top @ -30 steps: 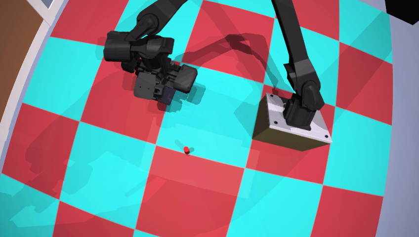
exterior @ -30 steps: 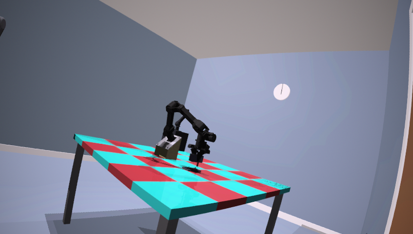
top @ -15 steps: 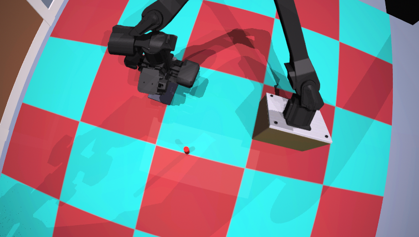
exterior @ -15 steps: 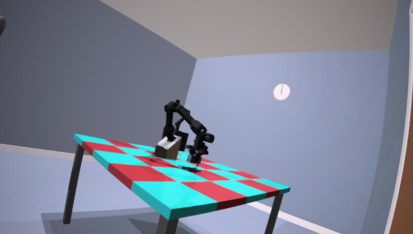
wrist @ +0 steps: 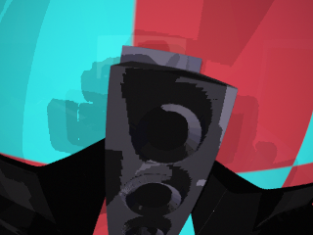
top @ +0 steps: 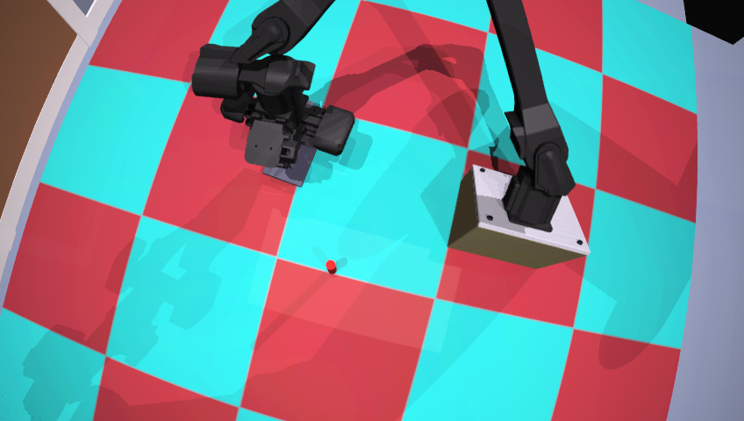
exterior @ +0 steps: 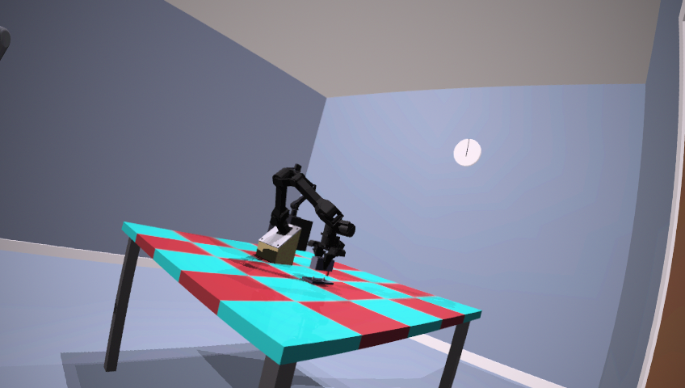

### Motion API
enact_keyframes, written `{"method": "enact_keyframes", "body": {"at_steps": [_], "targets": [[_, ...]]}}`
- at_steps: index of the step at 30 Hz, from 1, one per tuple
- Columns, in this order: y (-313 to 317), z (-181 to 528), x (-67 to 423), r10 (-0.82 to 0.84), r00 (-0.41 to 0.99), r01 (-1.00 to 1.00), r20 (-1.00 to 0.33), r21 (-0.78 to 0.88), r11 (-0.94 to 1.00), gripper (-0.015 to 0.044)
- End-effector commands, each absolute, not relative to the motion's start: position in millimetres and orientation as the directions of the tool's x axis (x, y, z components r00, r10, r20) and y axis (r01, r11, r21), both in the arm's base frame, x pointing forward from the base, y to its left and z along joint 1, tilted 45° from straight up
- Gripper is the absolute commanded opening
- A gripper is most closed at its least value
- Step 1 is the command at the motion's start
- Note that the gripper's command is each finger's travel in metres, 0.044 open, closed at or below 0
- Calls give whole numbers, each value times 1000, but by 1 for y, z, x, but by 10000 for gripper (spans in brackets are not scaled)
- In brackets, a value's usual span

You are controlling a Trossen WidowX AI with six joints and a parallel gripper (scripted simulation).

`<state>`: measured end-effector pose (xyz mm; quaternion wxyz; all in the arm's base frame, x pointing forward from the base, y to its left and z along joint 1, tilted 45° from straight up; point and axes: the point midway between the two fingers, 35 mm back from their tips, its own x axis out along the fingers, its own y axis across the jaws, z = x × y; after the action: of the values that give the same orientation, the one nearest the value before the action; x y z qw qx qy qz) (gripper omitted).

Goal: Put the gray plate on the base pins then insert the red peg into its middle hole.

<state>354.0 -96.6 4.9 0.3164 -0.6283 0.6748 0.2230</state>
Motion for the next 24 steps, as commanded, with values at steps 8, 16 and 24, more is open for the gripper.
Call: {"method": "enact_keyframes", "body": {"at_steps": [8, 16, 24], "targets": [[-109, -5, 354, -711, -8, -989, -703, -97, 107, 0], [-114, -9, 355, -711, -8, -989, -703, -97, 107, 0], [-123, -19, 354, -712, -8, -989, -702, -97, 107, 0]]}}
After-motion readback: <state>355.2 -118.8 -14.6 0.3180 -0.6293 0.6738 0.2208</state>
